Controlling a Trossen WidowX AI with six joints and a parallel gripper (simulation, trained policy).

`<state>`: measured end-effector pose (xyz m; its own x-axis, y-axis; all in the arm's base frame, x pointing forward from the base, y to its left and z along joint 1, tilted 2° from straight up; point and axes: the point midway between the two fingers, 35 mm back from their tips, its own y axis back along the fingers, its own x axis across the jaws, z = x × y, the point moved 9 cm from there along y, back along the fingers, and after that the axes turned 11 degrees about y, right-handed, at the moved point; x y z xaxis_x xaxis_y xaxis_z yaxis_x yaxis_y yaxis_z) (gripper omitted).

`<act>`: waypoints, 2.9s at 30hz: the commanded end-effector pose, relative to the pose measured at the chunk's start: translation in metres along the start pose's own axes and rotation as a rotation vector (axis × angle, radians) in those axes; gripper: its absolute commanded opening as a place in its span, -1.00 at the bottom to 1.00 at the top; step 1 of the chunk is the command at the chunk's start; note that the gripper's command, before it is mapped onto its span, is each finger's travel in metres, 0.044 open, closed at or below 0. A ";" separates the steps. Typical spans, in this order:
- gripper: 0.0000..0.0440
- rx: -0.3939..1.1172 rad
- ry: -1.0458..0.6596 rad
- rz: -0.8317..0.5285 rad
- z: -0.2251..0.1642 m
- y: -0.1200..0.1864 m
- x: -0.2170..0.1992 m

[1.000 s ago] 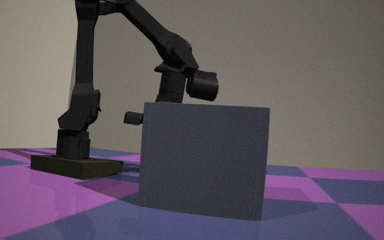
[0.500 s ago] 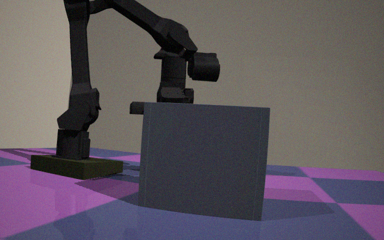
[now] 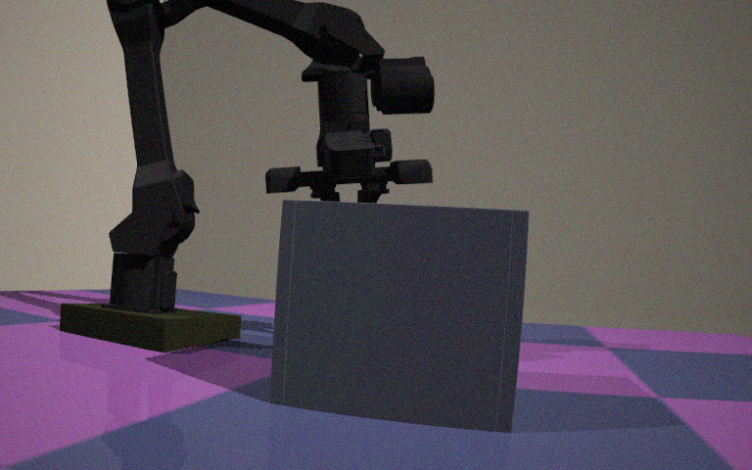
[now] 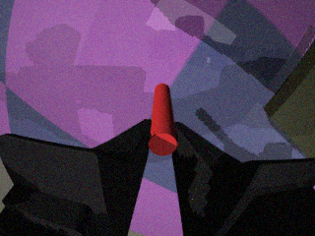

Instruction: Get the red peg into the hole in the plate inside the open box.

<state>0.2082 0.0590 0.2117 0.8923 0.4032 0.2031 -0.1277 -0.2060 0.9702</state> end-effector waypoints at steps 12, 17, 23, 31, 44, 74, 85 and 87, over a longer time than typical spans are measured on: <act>-1.00 -0.096 0.026 0.097 0.023 0.058 0.006; -1.00 -0.152 0.014 0.117 0.036 0.078 0.006; -1.00 -0.212 -0.009 0.121 0.054 0.096 0.006; -1.00 -0.245 -0.049 0.085 0.081 0.104 0.004; -1.00 -0.233 -0.090 0.024 0.122 0.099 -0.001; -0.98 -0.141 -0.087 -0.041 0.180 0.058 -0.013; -1.00 -0.101 -0.068 -0.047 0.195 0.032 -0.010; -1.00 -0.095 -0.062 -0.049 0.198 0.026 -0.010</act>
<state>0.2800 -0.1262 0.2160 0.9261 0.3449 0.1531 -0.1302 -0.0887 0.9875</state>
